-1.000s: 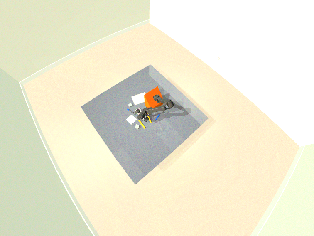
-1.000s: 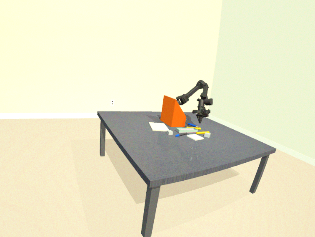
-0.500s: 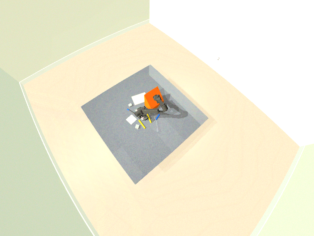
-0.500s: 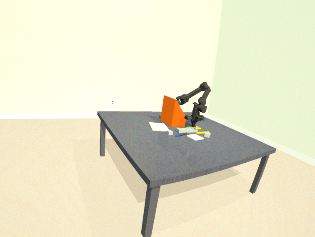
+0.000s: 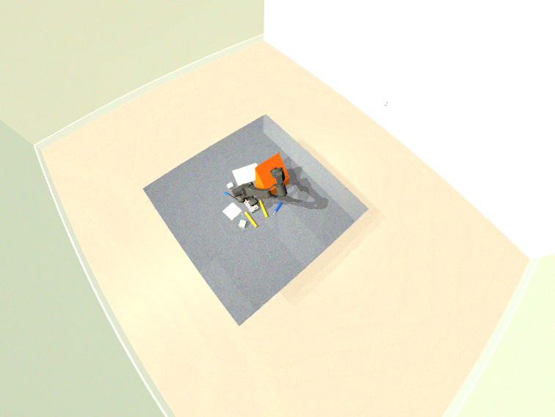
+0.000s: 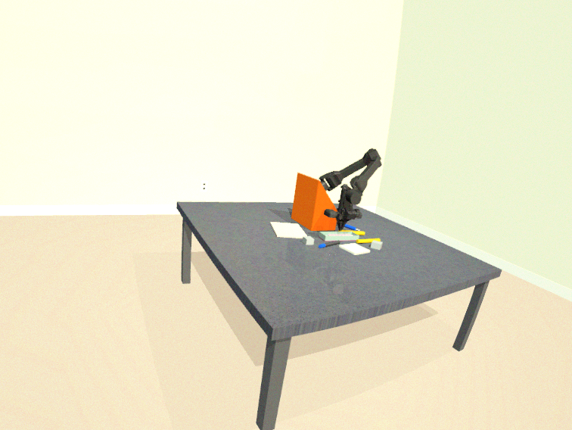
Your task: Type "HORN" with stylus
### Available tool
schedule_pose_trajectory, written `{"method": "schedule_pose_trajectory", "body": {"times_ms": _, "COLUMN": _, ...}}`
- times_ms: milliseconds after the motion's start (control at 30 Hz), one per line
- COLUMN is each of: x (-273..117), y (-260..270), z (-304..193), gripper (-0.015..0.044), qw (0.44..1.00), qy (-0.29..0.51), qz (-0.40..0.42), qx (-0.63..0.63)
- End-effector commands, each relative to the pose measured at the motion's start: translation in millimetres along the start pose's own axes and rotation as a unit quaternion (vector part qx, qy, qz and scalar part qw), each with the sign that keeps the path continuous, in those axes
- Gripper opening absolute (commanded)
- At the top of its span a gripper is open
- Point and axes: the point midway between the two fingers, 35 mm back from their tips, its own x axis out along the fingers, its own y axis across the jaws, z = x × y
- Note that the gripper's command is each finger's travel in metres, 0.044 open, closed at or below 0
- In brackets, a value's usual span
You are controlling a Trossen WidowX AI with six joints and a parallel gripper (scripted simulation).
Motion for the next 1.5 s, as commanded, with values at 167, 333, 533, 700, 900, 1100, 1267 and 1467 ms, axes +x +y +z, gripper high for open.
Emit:
{"method": "schedule_pose_trajectory", "body": {"times_ms": 167, "x": -1, "y": -4, "z": 3, "gripper": 0.0, "qw": 1.0, "qy": -0.004, "qz": -0.001, "qx": -0.005}}
{"method": "schedule_pose_trajectory", "body": {"times_ms": 333, "x": -2, "y": -57, "z": 5, "gripper": 0.0, "qw": 1.0, "qy": -0.004, "qz": -0.003, "qx": -0.006}}
{"method": "schedule_pose_trajectory", "body": {"times_ms": 533, "x": -2, "y": -65, "z": 4, "gripper": 0.0, "qw": 1.0, "qy": -0.004, "qz": -0.002, "qx": -0.006}}
{"method": "schedule_pose_trajectory", "body": {"times_ms": 700, "x": -2, "y": -65, "z": 4, "gripper": 0.0, "qw": 1.0, "qy": -0.004, "qz": -0.002, "qx": -0.006}}
{"method": "schedule_pose_trajectory", "body": {"times_ms": 900, "x": -2, "y": -64, "z": 3, "gripper": 0.0, "qw": 1.0, "qy": -0.004, "qz": -0.002, "qx": -0.006}}
{"method": "schedule_pose_trajectory", "body": {"times_ms": 1100, "x": -1, "y": -40, "z": -26, "gripper": 0.0, "qw": 1.0, "qy": -0.003, "qz": -0.002, "qx": -0.005}}
{"method": "schedule_pose_trajectory", "body": {"times_ms": 1267, "x": -1, "y": -40, "z": -26, "gripper": 0.0, "qw": 1.0, "qy": -0.003, "qz": -0.002, "qx": -0.005}}
{"method": "schedule_pose_trajectory", "body": {"times_ms": 1467, "x": -1, "y": -32, "z": -25, "gripper": 0.0, "qw": 1.0, "qy": -0.003, "qz": -0.003, "qx": -0.005}}
